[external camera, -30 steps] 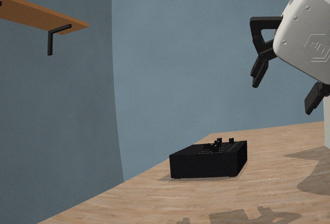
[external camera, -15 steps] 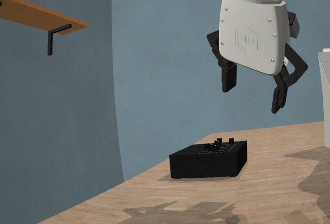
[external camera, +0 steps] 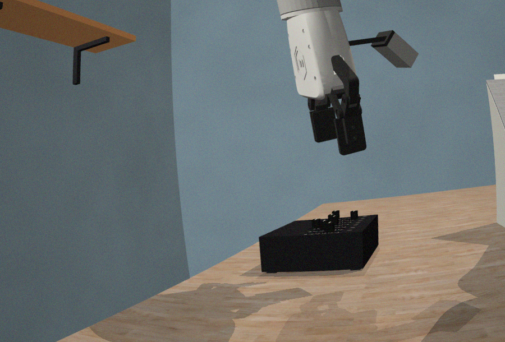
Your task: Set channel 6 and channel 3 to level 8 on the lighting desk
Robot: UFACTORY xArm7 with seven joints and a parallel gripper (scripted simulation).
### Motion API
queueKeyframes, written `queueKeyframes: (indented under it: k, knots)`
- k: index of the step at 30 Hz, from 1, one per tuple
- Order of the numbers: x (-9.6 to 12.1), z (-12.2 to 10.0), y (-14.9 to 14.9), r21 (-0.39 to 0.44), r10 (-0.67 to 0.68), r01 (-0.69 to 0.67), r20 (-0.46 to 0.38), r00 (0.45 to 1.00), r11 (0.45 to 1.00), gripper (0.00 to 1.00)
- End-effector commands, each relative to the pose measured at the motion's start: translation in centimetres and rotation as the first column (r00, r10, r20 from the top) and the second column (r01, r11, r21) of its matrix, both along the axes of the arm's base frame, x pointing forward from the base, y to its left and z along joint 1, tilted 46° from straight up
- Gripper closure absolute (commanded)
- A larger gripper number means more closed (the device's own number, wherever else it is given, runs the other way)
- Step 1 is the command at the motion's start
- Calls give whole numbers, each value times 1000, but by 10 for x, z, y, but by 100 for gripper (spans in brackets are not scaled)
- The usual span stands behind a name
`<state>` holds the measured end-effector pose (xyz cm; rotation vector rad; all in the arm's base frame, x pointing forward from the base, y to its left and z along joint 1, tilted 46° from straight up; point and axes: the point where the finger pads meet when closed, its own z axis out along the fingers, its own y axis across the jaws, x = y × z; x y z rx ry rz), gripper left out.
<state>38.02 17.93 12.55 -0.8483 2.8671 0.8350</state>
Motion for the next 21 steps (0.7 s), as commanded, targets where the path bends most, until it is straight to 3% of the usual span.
queueKeyframes:
  k: [1, 9, 21]
  knots:
    - [30, -32, -36, 92, -156, 172, -157, 975, 981, 0]
    - [48, -64, -78, 130, -294, 336, -265, 918, 933, 0]
    - [54, -78, -97, 138, -345, 400, -304, 888, 906, 0]
